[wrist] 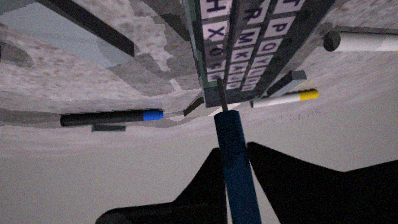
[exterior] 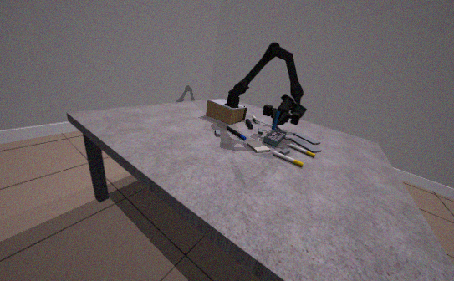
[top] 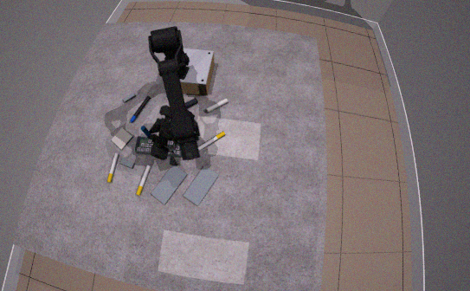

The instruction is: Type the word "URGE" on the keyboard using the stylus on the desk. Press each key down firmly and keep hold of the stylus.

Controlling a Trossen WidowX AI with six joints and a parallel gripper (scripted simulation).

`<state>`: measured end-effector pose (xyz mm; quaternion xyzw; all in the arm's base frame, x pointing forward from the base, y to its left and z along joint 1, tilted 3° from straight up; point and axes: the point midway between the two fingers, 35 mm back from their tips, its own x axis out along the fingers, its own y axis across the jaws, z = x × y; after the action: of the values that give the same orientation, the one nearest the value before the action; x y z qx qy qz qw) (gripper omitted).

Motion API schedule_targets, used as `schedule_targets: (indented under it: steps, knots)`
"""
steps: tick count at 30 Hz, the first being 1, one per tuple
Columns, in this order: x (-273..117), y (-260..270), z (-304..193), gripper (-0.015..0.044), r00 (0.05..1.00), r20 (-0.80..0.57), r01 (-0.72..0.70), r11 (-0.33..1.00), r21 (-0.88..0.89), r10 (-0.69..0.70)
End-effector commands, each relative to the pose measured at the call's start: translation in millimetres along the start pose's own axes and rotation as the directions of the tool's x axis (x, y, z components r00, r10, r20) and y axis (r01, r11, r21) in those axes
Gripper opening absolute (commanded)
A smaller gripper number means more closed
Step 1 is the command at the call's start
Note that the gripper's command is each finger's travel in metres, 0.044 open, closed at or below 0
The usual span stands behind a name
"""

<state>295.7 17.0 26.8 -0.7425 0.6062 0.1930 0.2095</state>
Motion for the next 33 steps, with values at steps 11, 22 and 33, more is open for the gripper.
schedule_targets:
  steps: [11,22,33]
  knots:
    - [4.8,-0.2,7.3,0.0081,1.000,-0.005,0.002,1.000,-0.006,-0.002]
    - [7.2,-0.1,11.4,0.0081,1.000,-0.005,0.002,1.000,-0.006,-0.002]
    - [5.9,-0.3,9.2,0.0081,1.000,-0.005,0.002,1.000,-0.006,-0.002]
